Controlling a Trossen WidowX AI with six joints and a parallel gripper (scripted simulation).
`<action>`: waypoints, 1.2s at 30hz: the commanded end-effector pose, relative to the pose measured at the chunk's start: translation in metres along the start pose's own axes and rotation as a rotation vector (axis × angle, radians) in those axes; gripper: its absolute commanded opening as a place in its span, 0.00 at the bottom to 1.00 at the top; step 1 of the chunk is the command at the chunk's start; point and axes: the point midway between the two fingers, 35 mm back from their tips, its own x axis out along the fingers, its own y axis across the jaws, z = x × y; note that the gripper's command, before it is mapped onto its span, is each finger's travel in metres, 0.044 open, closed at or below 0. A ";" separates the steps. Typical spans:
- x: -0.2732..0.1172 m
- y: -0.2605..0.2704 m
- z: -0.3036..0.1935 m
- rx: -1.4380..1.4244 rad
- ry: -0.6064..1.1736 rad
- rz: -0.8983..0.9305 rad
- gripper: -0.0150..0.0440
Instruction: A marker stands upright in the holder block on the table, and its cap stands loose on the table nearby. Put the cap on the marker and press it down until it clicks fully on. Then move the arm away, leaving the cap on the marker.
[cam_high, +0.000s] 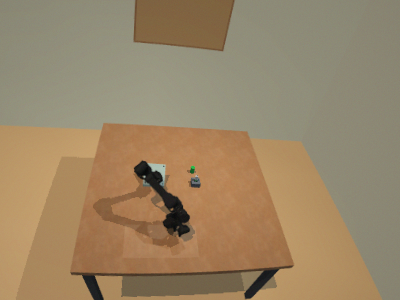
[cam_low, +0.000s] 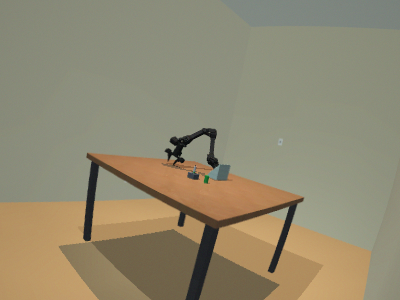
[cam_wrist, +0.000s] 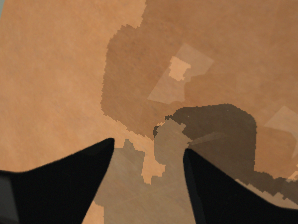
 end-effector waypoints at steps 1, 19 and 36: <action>-0.006 0.000 -0.064 -0.249 0.162 -0.023 0.69; -0.124 -0.119 -0.301 -1.636 0.685 -0.012 0.69; -0.284 -0.325 -0.336 -3.141 0.646 0.256 0.69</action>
